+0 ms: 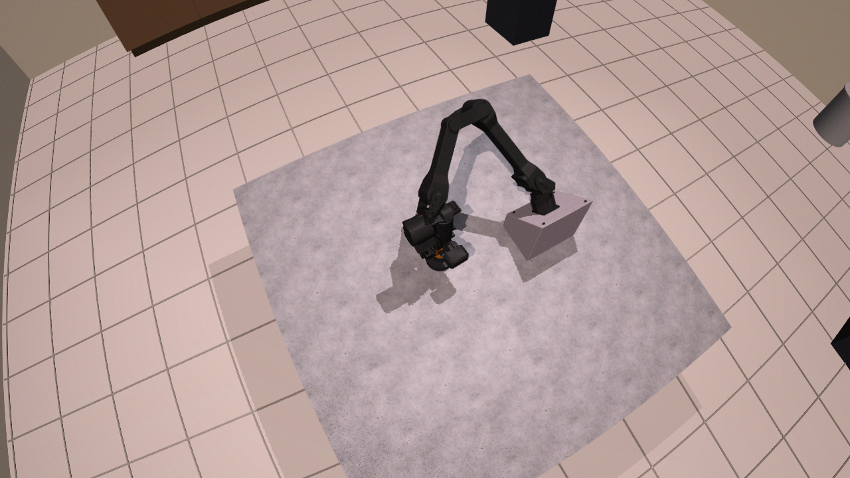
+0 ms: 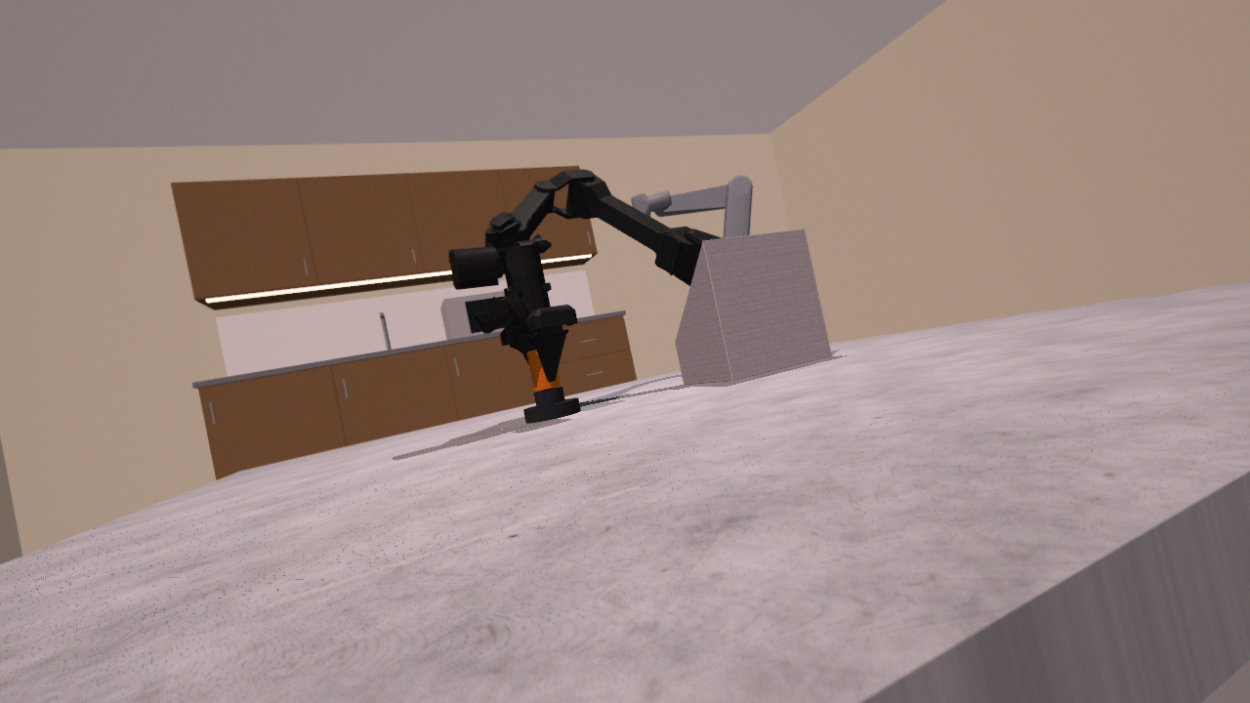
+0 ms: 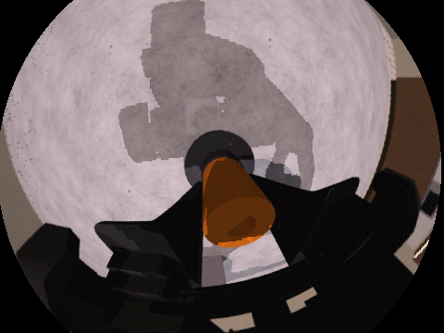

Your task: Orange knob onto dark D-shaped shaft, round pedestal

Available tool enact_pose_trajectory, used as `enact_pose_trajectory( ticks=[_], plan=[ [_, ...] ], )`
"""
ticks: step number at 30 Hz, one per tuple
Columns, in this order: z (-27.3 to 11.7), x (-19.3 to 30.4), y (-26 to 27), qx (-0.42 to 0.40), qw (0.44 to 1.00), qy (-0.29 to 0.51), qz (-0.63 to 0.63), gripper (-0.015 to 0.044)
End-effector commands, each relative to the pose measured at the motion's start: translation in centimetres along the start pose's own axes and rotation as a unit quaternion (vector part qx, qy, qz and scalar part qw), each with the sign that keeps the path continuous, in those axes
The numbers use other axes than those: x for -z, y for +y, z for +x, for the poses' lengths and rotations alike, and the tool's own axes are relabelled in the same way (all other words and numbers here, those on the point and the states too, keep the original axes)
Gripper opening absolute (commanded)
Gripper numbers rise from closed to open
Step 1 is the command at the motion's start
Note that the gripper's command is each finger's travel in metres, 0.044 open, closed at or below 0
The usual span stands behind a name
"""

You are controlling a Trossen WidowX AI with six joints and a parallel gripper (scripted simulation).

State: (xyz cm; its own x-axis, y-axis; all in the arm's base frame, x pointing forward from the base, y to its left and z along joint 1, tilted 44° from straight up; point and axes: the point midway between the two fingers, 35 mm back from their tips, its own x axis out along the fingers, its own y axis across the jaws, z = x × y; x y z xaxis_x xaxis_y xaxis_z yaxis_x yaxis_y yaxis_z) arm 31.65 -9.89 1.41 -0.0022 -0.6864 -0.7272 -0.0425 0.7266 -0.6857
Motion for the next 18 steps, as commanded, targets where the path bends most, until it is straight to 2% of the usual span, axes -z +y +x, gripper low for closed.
enact_pose_trajectory(
  ticks=[1, 8, 18],
  plan=[
    [0.21, 0.15, 0.03, 0.002, 1.0, 0.002, -0.01, 0.0],
    [0.04, 0.01, 0.01, 0.0, 1.0, 0.0, -0.002, 0.0],
    [0.04, 0.01, 0.01, 0.0, 1.0, 0.0, -0.002, 0.0263]
  ],
)
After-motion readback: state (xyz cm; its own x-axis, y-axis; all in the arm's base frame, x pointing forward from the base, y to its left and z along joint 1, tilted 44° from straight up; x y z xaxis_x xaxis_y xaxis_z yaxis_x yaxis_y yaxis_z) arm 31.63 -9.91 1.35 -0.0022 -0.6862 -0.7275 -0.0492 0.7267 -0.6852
